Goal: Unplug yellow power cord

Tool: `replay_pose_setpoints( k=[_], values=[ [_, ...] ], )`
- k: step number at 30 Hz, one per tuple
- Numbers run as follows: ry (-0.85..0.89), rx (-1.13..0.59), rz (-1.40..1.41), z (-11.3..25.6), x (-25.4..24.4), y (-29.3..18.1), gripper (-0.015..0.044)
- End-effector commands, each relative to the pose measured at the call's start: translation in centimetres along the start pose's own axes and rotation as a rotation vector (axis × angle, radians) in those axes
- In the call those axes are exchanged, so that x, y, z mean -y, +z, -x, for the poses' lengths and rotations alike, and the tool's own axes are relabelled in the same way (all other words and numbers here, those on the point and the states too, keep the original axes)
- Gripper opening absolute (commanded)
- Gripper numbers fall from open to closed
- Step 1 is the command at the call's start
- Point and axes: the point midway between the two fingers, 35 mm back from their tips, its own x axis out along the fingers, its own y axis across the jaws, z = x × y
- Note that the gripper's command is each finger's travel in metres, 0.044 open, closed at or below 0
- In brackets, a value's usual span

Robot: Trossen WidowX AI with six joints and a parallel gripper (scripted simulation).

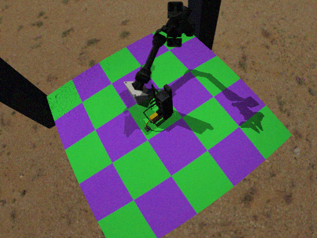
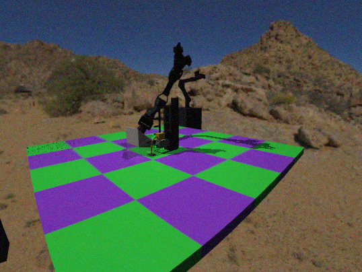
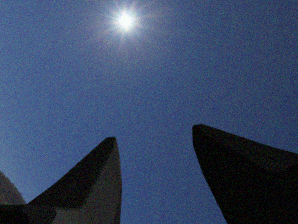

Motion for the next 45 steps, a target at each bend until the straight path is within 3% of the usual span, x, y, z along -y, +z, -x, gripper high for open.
replay_pose_setpoints(
  k=[1,10,15,21,28,33,37,39,45],
  values=[
    [0.198,-0.044,-0.110,-2.6,-6.2,-1.1,0.0160],
    [0.520,-0.216,-0.327,-4.3,-17.0,-3.9,0.0160],
    [0.724,-0.411,-0.494,-4.0,-24.2,-6.6,0.0160],
    [0.952,-0.721,-0.692,-1.5,-32.4,-9.6,0.0160],
    [1.164,-1.268,-0.915,4.5,-41.1,-12.5,0.0160],
    [1.182,-1.859,-1.034,10.8,-45.5,-14.2,0.0160],
    [1.052,-2.366,-1.044,15.4,-47.4,-14.7,0.0160],
    [1.014,-2.454,-1.037,16.1,-47.6,-14.7,0.0160],
    [1.014,-2.454,-1.037,16.1,-47.6,-14.7,0.0160]
  ],
)
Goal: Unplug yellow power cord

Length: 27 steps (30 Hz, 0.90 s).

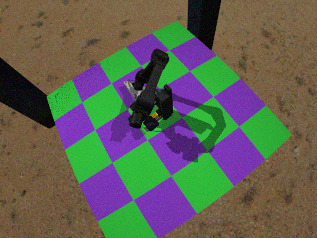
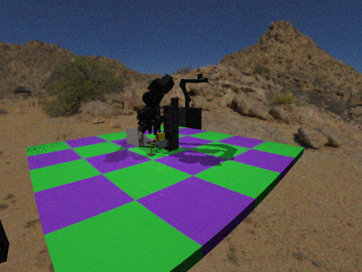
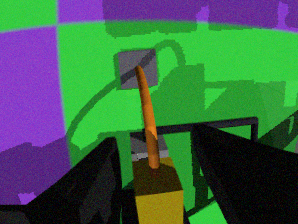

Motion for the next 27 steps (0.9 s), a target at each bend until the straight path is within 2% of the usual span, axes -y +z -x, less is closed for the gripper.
replay_pose_setpoints(
  k=[1,27],
  values=[
    [-0.003,-0.026,-0.038,-0.3,0.1,-0.2,0.0160],
    [-0.003,-0.027,-0.038,-0.2,-0.1,-3.3,0.0160]
  ],
)
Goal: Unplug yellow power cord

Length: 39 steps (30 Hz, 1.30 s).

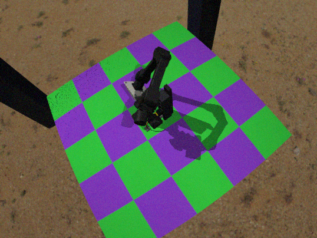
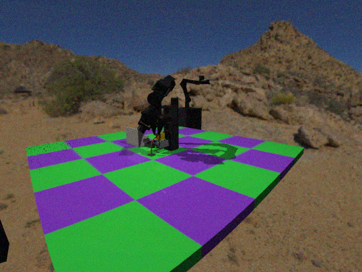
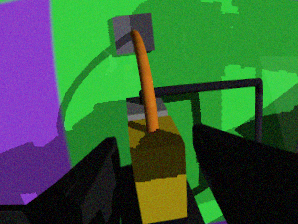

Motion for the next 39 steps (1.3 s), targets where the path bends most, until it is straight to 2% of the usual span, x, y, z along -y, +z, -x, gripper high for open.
replay_pose_setpoints(
  k=[1,23,27,35,39],
  values=[
    [0.002,-0.002,-0.004,0.0,0.0,-0.9,0.0160],
    [0.002,-0.004,-0.004,-1.2,0.1,-1.6,0.0160],
    [0.000,-0.001,0.001,-1.0,0.1,-1.5,0.0055],
    [0.000,-0.001,0.001,-1.0,0.1,-1.5,0.0002],
    [0.000,0.000,0.001,-1.0,0.0,-1.3,0.0000]
  ],
)
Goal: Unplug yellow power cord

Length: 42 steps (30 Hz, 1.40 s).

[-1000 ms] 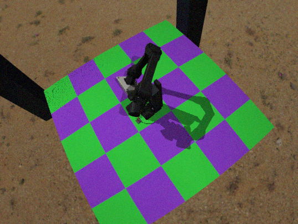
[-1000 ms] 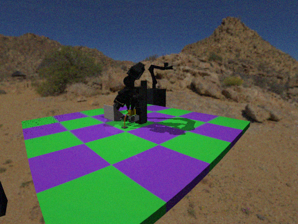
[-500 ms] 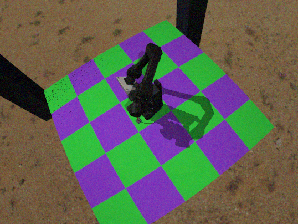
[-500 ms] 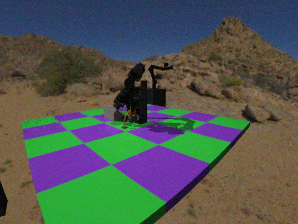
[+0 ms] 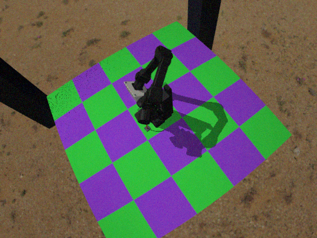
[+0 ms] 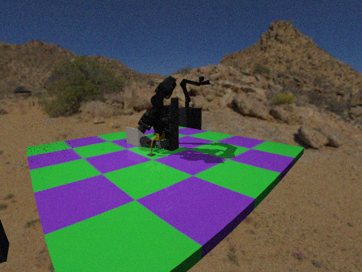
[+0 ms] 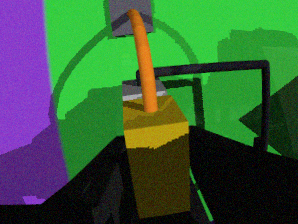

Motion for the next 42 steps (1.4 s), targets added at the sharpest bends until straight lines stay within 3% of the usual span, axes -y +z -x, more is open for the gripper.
replay_pose_setpoints(
  k=[1,28,42],
  values=[
    [0.000,0.001,0.000,0.0,0.0,0.4,0.0000],
    [0.001,0.004,-0.003,0.4,-0.1,4.7,0.0000],
    [0.002,0.000,-0.005,0.3,-0.2,4.0,0.0368]
  ],
)
